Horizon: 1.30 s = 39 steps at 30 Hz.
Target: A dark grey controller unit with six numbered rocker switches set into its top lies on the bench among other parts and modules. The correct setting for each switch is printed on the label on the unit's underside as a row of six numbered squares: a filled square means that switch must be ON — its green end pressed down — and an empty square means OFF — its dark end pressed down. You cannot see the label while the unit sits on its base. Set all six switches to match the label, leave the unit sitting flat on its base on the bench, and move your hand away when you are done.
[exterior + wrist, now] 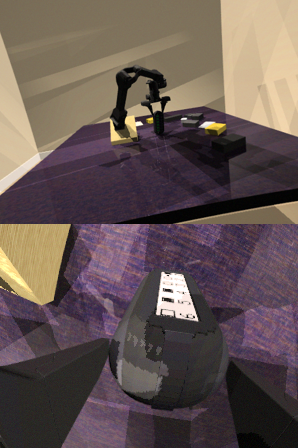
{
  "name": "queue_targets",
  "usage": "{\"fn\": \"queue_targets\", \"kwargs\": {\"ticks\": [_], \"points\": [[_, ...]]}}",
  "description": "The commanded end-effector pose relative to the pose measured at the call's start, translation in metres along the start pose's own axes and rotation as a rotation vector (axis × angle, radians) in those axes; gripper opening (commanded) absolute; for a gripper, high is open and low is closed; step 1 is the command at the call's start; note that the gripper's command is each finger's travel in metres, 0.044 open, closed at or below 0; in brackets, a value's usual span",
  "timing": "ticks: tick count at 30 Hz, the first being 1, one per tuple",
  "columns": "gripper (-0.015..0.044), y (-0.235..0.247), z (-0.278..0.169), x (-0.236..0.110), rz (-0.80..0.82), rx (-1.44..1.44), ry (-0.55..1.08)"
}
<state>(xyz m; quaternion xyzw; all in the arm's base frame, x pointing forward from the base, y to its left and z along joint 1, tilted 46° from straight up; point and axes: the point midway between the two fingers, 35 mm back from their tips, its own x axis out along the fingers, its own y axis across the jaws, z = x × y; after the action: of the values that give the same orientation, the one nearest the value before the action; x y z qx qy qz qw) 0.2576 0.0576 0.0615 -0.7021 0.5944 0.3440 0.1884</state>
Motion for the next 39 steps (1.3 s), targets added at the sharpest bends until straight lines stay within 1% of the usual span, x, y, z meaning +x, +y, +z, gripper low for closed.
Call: {"fn": "queue_targets", "kwargs": {"ticks": [1,39], "points": [[0.0336,0.001,0.006,0.005,0.015,-0.001,0.001],[0.0336,0.001,0.037,0.007,0.014,-0.001,-0.001]]}}
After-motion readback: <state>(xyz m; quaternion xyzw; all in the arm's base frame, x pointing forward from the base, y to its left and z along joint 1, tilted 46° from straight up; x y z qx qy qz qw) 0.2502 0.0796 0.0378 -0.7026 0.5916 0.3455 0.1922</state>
